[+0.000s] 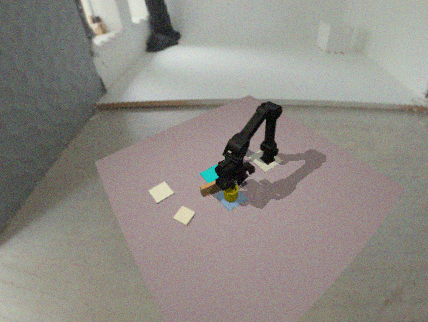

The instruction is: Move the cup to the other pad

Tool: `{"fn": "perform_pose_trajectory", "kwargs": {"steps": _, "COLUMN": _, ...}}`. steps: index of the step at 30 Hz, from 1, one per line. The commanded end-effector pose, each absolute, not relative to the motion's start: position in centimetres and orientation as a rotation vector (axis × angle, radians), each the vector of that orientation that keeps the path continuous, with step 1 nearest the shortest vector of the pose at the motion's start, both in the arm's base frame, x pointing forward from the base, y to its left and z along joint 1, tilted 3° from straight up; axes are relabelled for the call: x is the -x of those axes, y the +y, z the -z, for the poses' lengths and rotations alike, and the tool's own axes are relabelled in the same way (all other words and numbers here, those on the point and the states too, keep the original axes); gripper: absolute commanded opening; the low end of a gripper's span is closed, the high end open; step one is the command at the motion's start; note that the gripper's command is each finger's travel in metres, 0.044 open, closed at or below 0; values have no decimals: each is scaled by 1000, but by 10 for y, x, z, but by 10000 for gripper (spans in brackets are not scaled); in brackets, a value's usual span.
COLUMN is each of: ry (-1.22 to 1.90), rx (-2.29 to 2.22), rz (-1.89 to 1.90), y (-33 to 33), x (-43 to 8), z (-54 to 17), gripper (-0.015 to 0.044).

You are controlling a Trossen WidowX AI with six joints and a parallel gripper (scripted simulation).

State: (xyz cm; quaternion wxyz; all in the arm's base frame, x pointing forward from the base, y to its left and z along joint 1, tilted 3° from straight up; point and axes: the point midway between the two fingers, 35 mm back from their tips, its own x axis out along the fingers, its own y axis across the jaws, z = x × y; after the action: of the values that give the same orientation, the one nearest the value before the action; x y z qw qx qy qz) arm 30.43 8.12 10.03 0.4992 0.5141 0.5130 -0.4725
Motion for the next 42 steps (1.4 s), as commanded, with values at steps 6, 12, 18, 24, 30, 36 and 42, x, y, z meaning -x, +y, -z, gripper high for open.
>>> {"fn": "perform_pose_trajectory", "kwargs": {"steps": 6, "ry": 1248, "rx": -1245, "rz": 1151, "y": 82, "x": -302, "z": -83, "gripper": 167}}
{"fn": "perform_pose_trajectory", "kwargs": {"steps": 12, "ry": 1248, "rx": -1245, "rz": 1151, "y": 82, "x": -301, "z": -74, "gripper": 167}}
{"fn": "perform_pose_trajectory", "kwargs": {"steps": 18, "ry": 1248, "rx": -1245, "rz": 1151, "y": 82, "x": -301, "z": -72, "gripper": 167}}
{"fn": "perform_pose_trajectory", "kwargs": {"steps": 24, "ry": 1243, "rx": -1242, "rz": 1146, "y": 82, "x": -302, "z": -74, "gripper": 153}}
{"fn": "perform_pose_trajectory", "kwargs": {"steps": 30, "ry": 1243, "rx": -1242, "rz": 1146, "y": 82, "x": -302, "z": -74, "gripper": 113}}
{"fn": "perform_pose_trajectory", "kwargs": {"steps": 36, "ry": 1243, "rx": -1242, "rz": 1146, "y": 82, "x": -302, "z": -74, "gripper": 73}}
{"fn": "perform_pose_trajectory", "kwargs": {"steps": 42, "ry": 1243, "rx": -1242, "rz": 1146, "y": 82, "x": -302, "z": -74, "gripper": 33}}
